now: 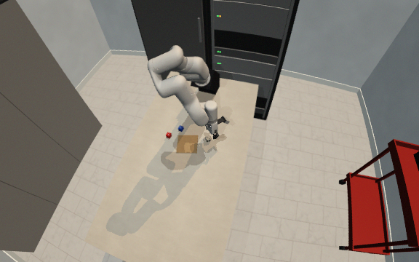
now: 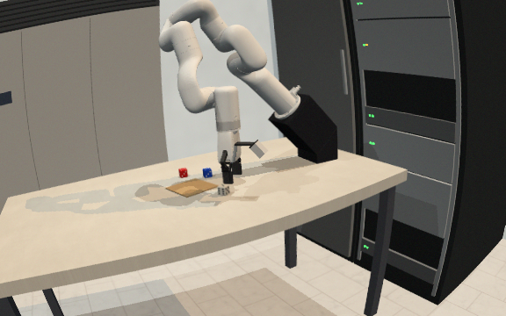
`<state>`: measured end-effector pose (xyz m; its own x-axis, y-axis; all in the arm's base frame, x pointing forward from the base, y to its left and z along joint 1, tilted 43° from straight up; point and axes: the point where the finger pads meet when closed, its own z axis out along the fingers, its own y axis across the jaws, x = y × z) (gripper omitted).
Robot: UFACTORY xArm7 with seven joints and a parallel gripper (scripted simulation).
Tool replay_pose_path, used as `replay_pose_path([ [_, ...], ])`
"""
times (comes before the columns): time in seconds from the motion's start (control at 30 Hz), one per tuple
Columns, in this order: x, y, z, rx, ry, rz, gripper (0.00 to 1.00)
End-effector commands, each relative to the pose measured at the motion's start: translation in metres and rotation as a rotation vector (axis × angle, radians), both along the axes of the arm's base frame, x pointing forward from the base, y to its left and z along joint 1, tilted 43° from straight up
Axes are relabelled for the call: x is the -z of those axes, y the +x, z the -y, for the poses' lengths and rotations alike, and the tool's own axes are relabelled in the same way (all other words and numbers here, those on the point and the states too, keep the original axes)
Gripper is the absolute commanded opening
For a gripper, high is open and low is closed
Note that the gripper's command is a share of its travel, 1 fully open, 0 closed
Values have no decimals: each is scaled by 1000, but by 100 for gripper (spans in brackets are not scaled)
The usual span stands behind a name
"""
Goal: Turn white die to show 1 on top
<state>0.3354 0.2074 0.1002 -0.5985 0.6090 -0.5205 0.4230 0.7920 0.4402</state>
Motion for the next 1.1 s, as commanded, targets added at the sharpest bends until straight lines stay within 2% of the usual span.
replay_pose_path([
  [0.0, -1, 0, -1, -1, 1, 1, 100],
  [0.6, -2, -1, -1, -1, 1, 1, 100],
  [1.07, -18, -17, 0, -1, 1, 1, 100],
])
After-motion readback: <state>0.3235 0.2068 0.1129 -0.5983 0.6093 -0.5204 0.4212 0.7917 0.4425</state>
